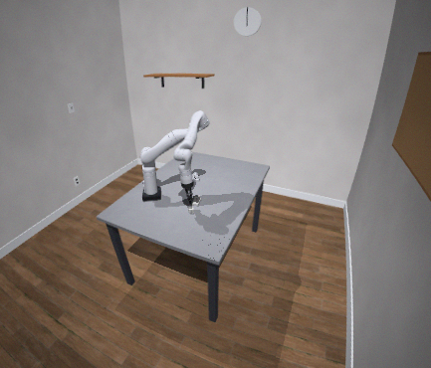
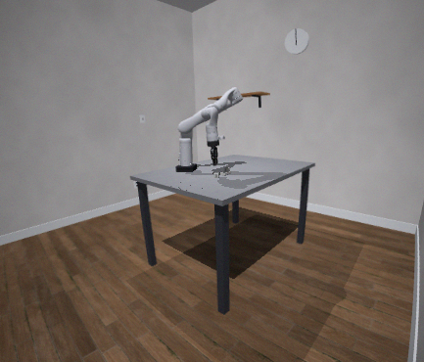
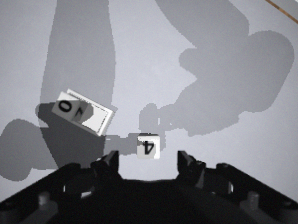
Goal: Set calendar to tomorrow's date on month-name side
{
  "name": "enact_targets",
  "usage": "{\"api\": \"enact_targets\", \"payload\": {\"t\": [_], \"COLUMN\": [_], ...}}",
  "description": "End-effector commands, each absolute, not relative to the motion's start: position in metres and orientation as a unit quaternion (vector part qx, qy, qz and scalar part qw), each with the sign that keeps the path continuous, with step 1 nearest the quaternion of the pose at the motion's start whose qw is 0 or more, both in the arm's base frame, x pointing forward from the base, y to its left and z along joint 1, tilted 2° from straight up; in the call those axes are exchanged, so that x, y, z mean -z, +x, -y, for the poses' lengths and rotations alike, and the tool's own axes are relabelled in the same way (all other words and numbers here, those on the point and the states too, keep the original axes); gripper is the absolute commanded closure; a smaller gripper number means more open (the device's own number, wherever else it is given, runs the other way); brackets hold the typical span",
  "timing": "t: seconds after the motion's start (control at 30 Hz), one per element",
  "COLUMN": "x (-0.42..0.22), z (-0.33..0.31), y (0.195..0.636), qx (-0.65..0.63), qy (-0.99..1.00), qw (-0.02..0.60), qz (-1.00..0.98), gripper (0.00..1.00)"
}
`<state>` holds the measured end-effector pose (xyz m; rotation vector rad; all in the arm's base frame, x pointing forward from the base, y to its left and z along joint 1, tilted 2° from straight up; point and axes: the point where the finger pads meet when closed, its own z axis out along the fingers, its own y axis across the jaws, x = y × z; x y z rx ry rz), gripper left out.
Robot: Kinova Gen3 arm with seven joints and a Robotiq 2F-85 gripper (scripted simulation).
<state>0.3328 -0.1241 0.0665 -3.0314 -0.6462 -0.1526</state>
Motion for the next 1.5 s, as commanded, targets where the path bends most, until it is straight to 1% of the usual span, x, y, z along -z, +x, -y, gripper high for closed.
{"api": "enact_targets", "payload": {"t": [0.0, 0.43, 0.47, 1.47], "x": [-0.0662, -0.0682, -0.0682, -0.0685], "z": [0.1209, 0.1217, 0.1217, 0.1219], "y": [0.3357, 0.3373, 0.3373, 0.3371], "qx": [0.041, 0.014, 0.014, 0.014], "qy": [-0.975, -0.976, -0.976, -0.981], "qw": [0.015, 0.002, 0.002, 0.003], "qz": [0.217, 0.217, 0.217, 0.195], "gripper": [0.31, 0.31, 0.0, 0.0]}}
